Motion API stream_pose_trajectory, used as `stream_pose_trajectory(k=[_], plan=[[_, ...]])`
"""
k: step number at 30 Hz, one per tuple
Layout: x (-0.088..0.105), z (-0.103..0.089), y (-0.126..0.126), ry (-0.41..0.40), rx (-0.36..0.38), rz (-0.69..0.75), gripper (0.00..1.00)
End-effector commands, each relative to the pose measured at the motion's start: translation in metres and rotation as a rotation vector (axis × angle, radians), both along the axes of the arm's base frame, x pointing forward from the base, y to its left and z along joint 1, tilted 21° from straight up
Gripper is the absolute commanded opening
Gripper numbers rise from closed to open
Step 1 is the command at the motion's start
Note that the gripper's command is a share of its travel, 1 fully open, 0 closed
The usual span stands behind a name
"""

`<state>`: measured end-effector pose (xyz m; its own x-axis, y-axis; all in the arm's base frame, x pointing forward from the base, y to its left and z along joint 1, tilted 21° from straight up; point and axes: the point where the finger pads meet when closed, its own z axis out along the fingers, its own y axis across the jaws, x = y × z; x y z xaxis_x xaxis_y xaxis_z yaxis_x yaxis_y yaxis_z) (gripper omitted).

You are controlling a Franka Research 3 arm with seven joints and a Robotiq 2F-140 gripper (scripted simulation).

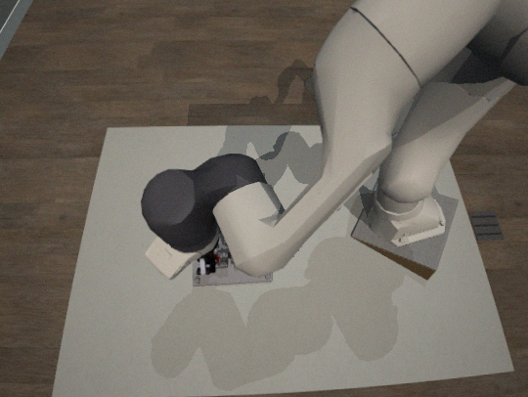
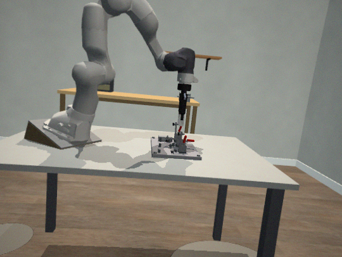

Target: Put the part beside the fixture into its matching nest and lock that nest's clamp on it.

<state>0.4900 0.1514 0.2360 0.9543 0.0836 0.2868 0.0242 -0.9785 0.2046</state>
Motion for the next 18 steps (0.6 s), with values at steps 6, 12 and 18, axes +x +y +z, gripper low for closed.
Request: stream_pose_trajectory(k=[6,12,18], plan=[[0.0,0.0,0.0,-0.003,0.001,-0.005,0.28],[0.001,-0.002,-0.001,-0.003,0.001,-0.005,0.28],[0.004,-0.013,-0.003,-0.003,0.001,-0.005,0.28]])
